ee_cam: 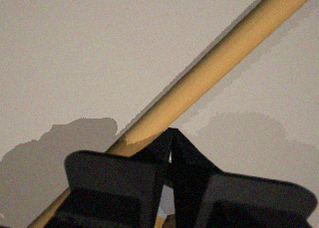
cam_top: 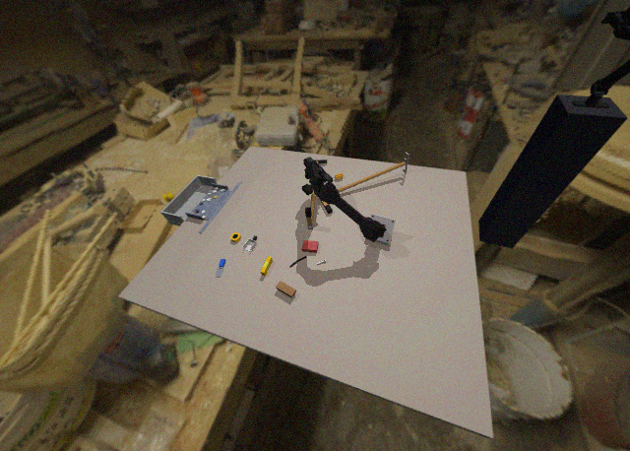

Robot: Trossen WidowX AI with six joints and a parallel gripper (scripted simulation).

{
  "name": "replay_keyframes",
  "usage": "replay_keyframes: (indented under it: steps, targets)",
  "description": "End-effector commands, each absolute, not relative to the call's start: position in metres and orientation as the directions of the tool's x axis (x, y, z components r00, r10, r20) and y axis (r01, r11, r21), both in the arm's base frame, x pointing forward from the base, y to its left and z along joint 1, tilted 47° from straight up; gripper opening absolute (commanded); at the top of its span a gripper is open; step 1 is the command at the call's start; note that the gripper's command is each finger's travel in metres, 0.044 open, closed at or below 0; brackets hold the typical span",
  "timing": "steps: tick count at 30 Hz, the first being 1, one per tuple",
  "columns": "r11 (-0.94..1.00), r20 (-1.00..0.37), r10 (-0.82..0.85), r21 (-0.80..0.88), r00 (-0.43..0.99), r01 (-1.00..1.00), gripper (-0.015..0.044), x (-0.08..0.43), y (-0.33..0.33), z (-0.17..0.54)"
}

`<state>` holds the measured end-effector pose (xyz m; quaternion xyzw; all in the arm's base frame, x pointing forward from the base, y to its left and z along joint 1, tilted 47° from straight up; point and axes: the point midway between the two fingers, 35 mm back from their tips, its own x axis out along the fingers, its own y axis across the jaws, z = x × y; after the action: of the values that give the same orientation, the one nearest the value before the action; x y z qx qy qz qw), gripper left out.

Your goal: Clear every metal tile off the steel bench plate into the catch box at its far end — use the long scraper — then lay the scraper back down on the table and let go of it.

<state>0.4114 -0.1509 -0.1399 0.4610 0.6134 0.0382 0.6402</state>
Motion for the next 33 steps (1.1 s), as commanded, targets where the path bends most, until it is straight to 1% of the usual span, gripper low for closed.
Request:
replay_keyframes:
  steps: [1,33]
  targets:
    - [0.572,-0.748,0.618,0.639,0.243,0.514,0.0,0.418,-0.148,-0.14]
    - [0.571,-0.746,0.619,0.641,0.244,0.513,0.0,0.448,-0.141,-0.131]
